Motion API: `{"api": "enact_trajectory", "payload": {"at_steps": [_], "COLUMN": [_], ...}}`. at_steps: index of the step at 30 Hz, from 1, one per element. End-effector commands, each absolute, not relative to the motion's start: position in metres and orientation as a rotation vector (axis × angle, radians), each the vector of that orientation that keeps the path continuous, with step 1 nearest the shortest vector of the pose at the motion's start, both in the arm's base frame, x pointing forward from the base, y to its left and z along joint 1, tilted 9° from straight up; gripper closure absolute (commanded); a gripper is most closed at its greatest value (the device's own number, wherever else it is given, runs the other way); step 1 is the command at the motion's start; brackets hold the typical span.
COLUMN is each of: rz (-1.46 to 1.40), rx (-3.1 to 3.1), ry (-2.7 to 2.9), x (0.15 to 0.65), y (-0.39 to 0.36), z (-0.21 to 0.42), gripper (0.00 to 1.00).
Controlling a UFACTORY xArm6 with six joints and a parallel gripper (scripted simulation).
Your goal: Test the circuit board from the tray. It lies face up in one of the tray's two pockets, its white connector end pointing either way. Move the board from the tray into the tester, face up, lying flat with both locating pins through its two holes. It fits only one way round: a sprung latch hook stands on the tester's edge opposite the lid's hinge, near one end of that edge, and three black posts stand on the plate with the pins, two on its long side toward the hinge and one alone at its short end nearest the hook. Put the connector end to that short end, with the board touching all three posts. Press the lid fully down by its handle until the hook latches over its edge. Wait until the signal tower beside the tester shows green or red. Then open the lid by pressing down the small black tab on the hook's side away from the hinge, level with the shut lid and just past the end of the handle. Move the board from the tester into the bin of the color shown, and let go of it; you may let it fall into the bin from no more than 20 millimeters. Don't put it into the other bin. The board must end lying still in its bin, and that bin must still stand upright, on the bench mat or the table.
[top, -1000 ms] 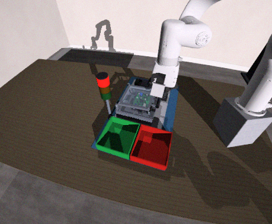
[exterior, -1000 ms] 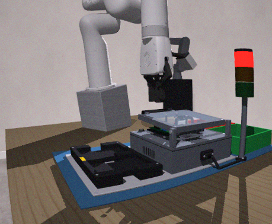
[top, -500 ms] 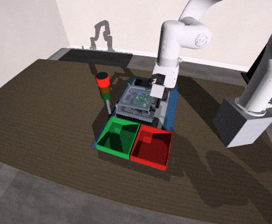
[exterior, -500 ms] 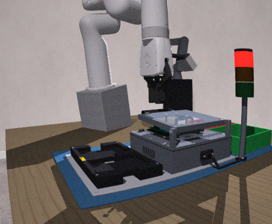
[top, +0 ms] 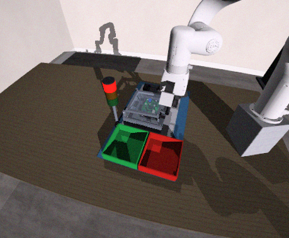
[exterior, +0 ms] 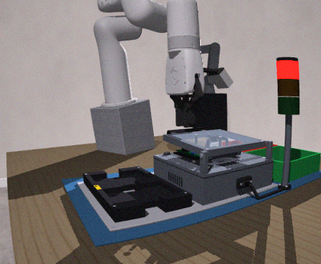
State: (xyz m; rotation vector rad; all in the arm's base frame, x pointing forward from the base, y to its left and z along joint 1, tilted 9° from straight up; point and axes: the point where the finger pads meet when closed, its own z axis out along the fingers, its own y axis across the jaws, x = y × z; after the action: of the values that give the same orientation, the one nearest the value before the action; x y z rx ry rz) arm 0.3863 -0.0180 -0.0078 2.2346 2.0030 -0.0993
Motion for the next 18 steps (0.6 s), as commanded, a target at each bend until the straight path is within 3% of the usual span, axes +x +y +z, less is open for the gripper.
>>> {"api": "enact_trajectory", "payload": {"at_steps": [1,18], "rz": [-0.095,-0.095], "rx": [2.233,2.233], "ry": [2.001,2.001], "x": [0.388,0.389], "y": [-0.018,-0.02], "z": [-0.007,-0.023], "gripper": [0.73,0.73]}}
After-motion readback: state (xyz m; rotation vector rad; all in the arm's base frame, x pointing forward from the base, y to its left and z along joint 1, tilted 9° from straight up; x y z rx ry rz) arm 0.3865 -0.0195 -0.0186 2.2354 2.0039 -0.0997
